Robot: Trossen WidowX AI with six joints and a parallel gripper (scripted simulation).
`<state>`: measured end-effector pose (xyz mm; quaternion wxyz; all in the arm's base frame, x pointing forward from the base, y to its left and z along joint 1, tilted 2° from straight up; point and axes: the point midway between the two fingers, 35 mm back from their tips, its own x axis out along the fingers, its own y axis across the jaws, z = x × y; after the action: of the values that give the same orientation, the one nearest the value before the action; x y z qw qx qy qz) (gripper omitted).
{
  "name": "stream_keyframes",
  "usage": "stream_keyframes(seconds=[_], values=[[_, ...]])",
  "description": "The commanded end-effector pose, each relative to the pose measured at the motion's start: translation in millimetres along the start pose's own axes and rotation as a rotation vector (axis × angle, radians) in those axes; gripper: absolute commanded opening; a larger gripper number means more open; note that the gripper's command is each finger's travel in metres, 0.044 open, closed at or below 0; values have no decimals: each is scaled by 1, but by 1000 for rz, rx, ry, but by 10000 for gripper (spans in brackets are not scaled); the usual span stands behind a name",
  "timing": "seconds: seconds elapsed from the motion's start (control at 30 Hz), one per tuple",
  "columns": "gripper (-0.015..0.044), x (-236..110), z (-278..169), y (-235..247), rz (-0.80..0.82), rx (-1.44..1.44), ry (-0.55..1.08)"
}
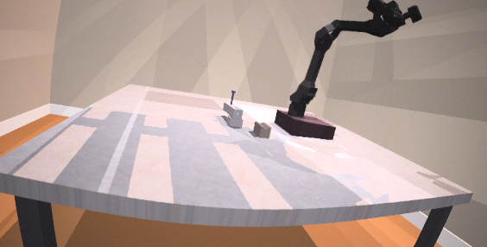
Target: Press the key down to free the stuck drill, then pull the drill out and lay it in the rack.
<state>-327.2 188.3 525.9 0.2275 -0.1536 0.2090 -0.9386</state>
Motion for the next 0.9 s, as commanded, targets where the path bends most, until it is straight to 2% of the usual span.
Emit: stream_keyframes(seconds=[0.0, 0.27, 0.47, 0.63, 0.87], values=[[374, 0, 0, 0, 0, 0, 0], [164, -2, -1, -2, -7, 2, 2], [6, -58, -18, -46, -253, 67, 59], [0, -120, -31, -75, -486, 153, 107], [0, -226, -53, -98, -837, 270, 180]])
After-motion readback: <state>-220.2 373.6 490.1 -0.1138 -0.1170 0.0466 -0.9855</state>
